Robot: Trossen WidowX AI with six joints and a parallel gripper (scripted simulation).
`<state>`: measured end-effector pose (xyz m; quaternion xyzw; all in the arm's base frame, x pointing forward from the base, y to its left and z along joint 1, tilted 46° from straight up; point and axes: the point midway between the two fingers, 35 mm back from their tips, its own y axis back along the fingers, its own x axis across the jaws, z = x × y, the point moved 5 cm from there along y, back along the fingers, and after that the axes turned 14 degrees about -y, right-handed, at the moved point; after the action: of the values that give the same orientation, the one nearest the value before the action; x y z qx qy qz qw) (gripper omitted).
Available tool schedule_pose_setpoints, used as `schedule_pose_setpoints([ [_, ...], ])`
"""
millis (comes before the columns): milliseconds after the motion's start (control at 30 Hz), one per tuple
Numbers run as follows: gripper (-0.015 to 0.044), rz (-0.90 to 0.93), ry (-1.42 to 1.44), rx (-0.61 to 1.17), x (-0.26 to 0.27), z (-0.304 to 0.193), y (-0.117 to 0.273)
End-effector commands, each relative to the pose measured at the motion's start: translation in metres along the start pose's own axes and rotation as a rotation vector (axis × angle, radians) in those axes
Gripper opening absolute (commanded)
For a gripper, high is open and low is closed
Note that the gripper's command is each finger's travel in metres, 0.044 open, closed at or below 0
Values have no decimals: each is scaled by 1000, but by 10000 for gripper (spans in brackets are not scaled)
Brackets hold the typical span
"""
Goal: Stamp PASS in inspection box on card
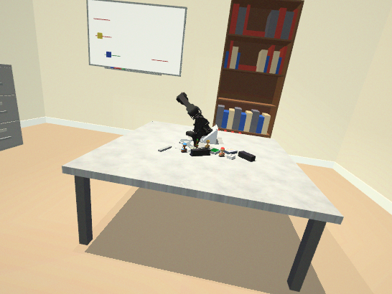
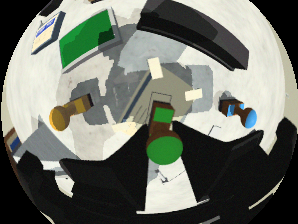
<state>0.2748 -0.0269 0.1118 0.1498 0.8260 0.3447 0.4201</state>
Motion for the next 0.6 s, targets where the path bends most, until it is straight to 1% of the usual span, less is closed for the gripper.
schedule_pose_setpoints([
  [0, 0, -1, -7, -8, -1, 2, 9],
  [567, 0, 0, -7, -8, -1, 2, 37],
])
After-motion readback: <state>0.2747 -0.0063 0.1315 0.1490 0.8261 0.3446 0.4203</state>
